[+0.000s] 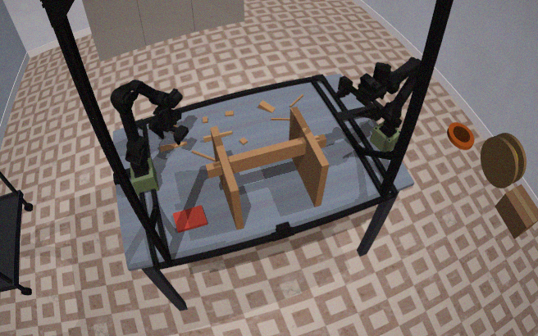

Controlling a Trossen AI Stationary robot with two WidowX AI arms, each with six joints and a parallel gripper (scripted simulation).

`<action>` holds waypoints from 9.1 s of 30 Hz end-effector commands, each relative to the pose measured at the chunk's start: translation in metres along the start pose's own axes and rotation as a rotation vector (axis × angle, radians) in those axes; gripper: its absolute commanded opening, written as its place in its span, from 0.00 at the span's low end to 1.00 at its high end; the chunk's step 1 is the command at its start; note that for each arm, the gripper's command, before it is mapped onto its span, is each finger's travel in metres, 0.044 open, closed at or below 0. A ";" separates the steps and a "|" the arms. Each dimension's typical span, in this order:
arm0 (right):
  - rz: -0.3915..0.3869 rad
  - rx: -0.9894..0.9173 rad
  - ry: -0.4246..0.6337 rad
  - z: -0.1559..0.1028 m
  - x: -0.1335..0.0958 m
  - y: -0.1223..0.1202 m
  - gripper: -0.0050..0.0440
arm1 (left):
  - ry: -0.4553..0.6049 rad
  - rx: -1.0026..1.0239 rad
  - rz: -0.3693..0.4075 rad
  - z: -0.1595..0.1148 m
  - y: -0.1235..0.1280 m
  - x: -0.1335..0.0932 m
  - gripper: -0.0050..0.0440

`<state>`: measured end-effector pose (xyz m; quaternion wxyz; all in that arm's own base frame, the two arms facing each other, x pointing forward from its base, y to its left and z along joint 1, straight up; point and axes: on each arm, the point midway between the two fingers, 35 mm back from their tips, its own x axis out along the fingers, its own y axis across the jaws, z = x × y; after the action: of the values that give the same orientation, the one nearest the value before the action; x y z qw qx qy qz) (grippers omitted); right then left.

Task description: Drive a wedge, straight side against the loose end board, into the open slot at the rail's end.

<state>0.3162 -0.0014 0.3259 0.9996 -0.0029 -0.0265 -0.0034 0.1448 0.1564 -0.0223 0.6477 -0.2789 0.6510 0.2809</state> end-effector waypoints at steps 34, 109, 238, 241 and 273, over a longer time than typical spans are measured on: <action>0.007 0.006 0.003 -0.003 -0.001 0.001 1.00 | -0.003 -0.009 -0.004 0.000 0.000 -0.001 1.00; 0.007 0.006 0.003 -0.003 -0.001 0.001 1.00 | -0.004 0.290 -0.004 -0.006 0.010 -0.001 0.69; -0.285 1.554 -0.202 -0.270 0.126 -0.390 0.50 | -0.005 0.834 -0.003 -0.014 0.025 -0.024 0.10; -0.285 1.554 -0.202 -0.270 0.126 -0.390 0.50 | -0.005 0.833 -0.003 -0.009 0.021 -0.027 0.10; -0.285 1.554 -0.202 -0.273 0.151 -0.402 0.50 | -0.005 0.805 -0.003 0.071 -0.144 -0.110 0.10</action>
<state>0.4740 -0.4046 0.0717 0.7023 0.6942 -0.1147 -0.1082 0.2978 0.1091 0.0860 0.7075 -0.0029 0.7067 0.0026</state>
